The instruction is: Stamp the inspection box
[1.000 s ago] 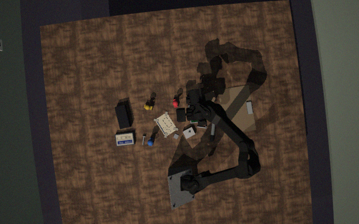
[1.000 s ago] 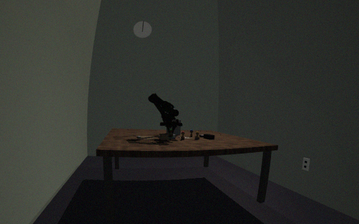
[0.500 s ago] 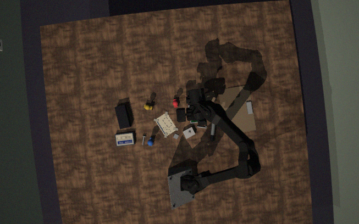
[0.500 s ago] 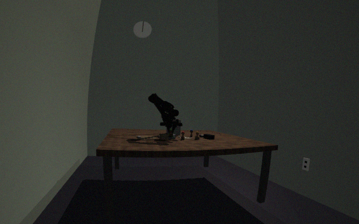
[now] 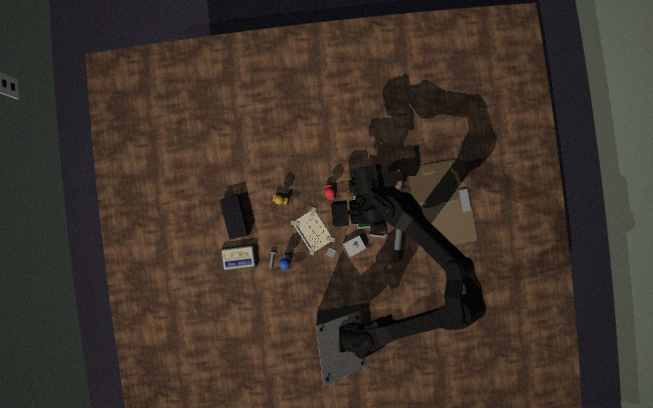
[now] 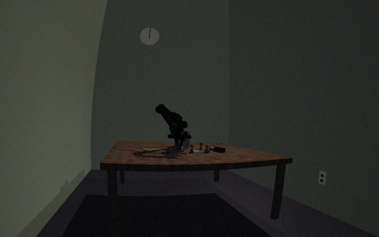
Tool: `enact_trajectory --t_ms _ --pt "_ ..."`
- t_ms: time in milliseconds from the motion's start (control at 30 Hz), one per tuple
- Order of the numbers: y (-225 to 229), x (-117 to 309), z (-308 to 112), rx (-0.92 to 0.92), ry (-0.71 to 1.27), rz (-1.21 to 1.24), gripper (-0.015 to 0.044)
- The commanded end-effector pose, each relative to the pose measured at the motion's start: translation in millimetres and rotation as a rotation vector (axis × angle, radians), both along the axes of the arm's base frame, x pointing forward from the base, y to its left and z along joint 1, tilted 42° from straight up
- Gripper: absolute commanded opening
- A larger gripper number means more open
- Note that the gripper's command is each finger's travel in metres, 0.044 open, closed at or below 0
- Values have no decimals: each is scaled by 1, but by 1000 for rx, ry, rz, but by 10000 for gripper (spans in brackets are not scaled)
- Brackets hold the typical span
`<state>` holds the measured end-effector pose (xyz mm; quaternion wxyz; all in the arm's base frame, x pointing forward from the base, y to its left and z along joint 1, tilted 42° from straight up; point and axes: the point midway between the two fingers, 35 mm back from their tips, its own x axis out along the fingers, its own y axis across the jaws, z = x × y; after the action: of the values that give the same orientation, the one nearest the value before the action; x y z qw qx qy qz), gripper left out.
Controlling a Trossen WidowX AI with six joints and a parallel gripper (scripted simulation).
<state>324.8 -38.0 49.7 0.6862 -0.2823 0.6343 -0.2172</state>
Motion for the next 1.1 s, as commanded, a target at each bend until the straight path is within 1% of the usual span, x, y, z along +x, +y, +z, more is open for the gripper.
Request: enact_trajectory --t_ms 0,600,1067 --pt "0 0 1 -3 -1 -2 0" --pt "6 -1 8 -2 -1 -2 0" --pt "21 -2 24 0 0 -2 0"
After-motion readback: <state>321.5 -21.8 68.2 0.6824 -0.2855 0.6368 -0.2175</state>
